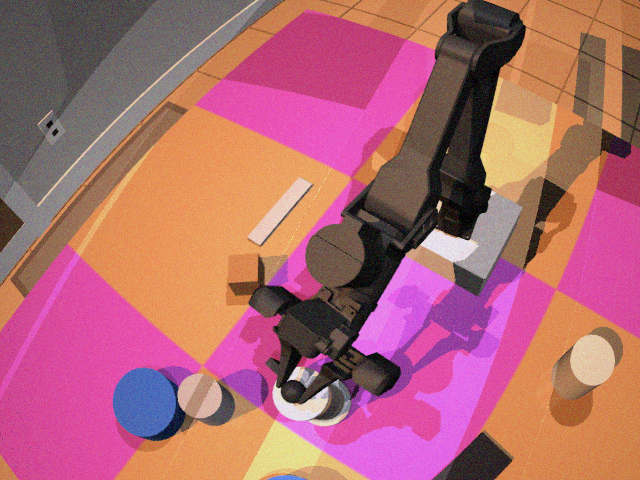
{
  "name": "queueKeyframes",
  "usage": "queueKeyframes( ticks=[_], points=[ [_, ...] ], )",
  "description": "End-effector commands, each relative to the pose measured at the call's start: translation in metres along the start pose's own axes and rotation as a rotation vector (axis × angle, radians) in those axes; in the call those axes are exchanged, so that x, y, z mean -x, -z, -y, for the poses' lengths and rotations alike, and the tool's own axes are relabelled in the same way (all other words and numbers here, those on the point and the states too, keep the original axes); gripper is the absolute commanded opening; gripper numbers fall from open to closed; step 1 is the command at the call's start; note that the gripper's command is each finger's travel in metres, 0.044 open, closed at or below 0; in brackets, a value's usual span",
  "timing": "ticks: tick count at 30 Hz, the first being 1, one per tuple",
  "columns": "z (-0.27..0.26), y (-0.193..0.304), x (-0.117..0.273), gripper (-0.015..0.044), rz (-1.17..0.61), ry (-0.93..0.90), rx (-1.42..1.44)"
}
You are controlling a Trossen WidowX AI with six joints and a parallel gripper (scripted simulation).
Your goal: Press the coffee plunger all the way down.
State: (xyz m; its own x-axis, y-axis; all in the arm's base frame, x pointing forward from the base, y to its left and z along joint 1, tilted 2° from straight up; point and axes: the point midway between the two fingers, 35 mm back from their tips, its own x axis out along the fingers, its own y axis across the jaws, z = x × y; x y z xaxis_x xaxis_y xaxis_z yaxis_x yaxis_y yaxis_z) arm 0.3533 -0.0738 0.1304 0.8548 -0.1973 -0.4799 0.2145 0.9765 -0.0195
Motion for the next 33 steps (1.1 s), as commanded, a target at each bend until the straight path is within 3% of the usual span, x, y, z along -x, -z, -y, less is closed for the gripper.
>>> queueKeyframes(
  ticks=[1,21,33],
  points=[
    [0.0,0.0041,-0.0021,0.0125,-0.019,0.0,0.009],
    [0.0,-0.0005,-0.0016,0.0125,-0.004,0.0,0.001],
    [0.0,-0.0005,-0.0016,0.044,-0.004,0.0,0.001]
  ],
)
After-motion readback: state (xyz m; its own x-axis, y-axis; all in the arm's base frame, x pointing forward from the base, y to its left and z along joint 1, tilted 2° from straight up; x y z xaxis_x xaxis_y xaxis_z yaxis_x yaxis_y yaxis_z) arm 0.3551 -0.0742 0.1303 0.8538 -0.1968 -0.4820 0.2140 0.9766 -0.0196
